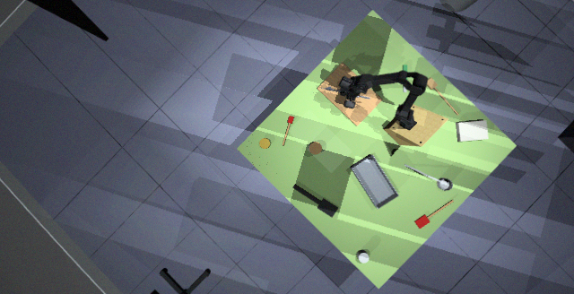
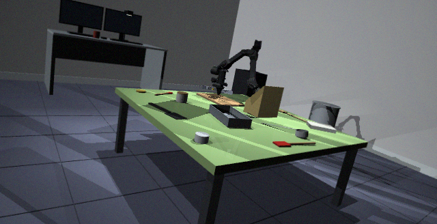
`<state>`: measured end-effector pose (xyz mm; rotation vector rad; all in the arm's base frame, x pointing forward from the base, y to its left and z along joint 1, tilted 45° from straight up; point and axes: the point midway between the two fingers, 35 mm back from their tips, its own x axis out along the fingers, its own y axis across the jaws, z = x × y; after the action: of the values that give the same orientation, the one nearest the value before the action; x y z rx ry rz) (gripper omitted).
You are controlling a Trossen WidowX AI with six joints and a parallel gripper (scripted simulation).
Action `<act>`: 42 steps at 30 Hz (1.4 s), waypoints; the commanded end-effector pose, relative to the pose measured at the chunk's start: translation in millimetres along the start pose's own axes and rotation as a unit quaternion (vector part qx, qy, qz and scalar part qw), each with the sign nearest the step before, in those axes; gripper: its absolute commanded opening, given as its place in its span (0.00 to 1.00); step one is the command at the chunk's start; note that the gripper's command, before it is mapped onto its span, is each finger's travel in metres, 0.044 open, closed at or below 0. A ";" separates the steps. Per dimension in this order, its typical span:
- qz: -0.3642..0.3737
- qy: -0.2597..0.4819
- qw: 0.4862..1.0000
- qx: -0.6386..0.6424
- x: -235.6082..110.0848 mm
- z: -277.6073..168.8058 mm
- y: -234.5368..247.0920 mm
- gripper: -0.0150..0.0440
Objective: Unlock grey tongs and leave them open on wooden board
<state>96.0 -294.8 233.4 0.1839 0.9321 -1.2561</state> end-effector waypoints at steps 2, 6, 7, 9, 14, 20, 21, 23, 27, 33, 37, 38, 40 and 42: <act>0.000 0.000 1.000 0.000 0.6 -0.2 0.2 0.04; 0.000 0.000 1.000 0.000 0.6 -0.2 0.2 0.22; 0.000 0.000 1.000 0.000 0.6 -0.2 0.2 0.27; 0.000 0.000 1.000 0.000 0.6 -0.2 0.2 0.36; 0.000 0.000 1.000 0.000 0.6 -0.2 0.2 0.58; 0.000 0.000 1.000 0.000 0.6 -0.2 0.2 0.85; 0.000 0.000 1.000 0.000 0.6 -0.2 0.2 0.89; 0.000 0.000 1.000 0.000 0.6 -0.2 0.2 0.98; 0.003 -0.004 1.000 -0.002 -0.7 1.7 2.3 1.00; 0.017 0.017 1.000 0.007 -12.1 4.8 42.7 1.00; 0.020 0.029 0.999 0.009 -28.9 4.9 81.0 1.00; 0.020 0.030 0.999 0.009 -33.9 4.6 90.1 1.00; 0.018 0.030 0.999 0.008 -44.8 3.4 107.6 1.00; 0.015 0.025 1.000 0.006 -56.8 1.8 124.4 1.00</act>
<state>185.9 -229.1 226.9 0.2534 0.9659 -1.2268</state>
